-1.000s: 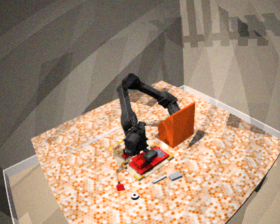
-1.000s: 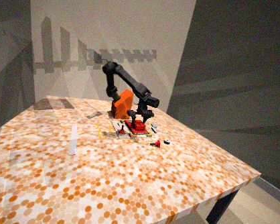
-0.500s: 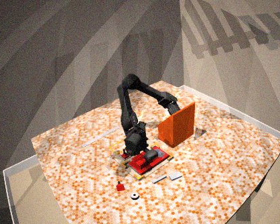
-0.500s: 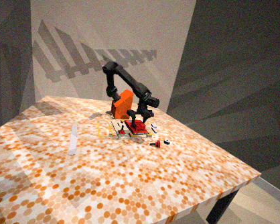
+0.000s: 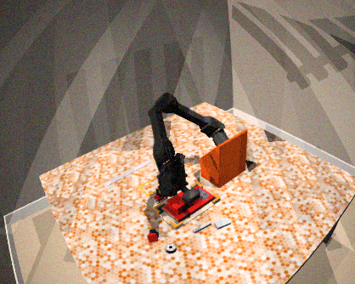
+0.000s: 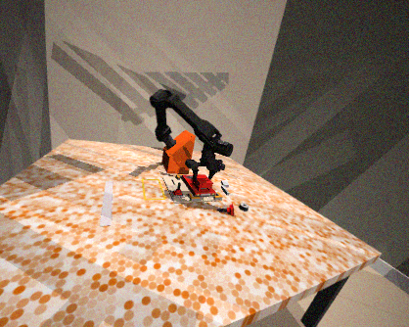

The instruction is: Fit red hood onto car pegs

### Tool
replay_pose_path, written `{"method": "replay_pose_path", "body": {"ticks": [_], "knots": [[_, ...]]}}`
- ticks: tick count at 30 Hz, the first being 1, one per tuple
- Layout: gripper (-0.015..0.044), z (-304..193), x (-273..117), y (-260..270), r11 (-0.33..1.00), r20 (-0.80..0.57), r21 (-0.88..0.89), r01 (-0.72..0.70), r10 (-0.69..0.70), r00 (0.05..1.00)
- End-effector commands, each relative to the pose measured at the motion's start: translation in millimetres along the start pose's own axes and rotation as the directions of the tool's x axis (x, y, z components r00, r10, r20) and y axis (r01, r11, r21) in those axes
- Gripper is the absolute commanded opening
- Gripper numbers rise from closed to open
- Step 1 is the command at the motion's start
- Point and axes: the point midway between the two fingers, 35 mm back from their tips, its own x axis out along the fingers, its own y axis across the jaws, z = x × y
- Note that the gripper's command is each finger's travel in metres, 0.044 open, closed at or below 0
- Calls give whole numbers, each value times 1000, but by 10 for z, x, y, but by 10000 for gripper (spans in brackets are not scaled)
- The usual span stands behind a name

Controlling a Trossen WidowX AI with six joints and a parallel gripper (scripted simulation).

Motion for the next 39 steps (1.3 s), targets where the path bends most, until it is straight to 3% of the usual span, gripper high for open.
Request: {"method": "replay_pose_path", "body": {"ticks": [1, 39], "knots": [[0, -3, 4, 4, 1000, 1, 5, -3, 3, 1000], [0, -6, 137, 5, 1000, 2, 5, -2, 2, 1000]]}}
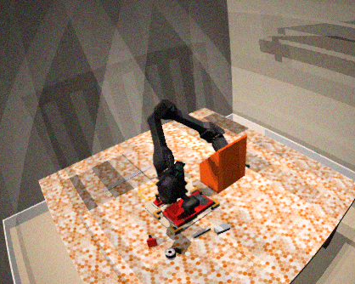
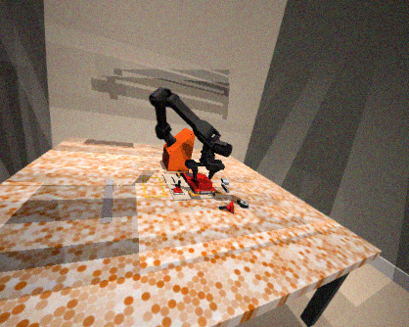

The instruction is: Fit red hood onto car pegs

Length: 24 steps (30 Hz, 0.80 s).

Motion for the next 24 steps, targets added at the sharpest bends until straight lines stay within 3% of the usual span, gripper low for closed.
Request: {"method": "replay_pose_path", "body": {"ticks": [1, 11, 24], "knots": [[0, -4, 19, 0, 1000, 1, -5, 3, -3, 1000], [0, 0, 22, -1, 1000, 0, 0, 0, 0, 1000], [341, -1, 28, 0, 1000, 0, 0, 1, -1, 1000]]}}
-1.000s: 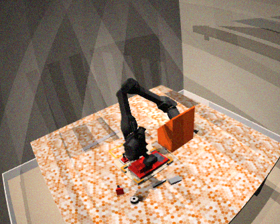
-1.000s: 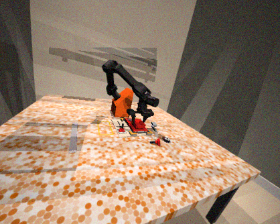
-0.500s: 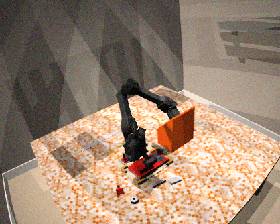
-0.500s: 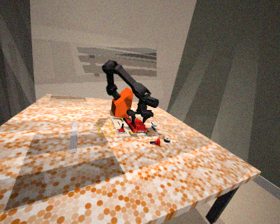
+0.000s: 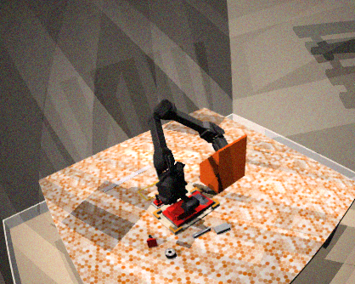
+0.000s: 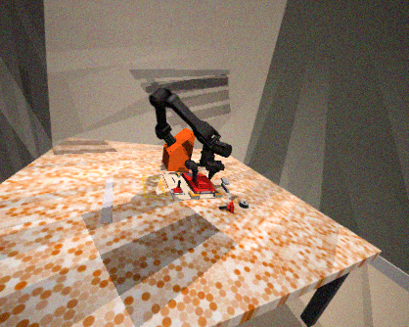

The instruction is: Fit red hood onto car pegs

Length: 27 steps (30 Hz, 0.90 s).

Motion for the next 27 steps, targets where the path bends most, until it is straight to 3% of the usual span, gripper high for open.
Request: {"method": "replay_pose_path", "body": {"ticks": [1, 4, 8, 15, 27], "knots": [[368, 0, -1, 0, 1000, 0, 0, 0, 0, 1000], [440, 0, -1, 0, 1000, 0, 0, 0, 0, 1000], [440, 11, -106, 6, 1000, 0, 0, -2, 2, 1000], [440, 6, -706, 3, 1000, -2, 0, -7, 7, 1000], [440, 4, -724, 2, 1000, -2, 0, -7, 7, 1000]]}}
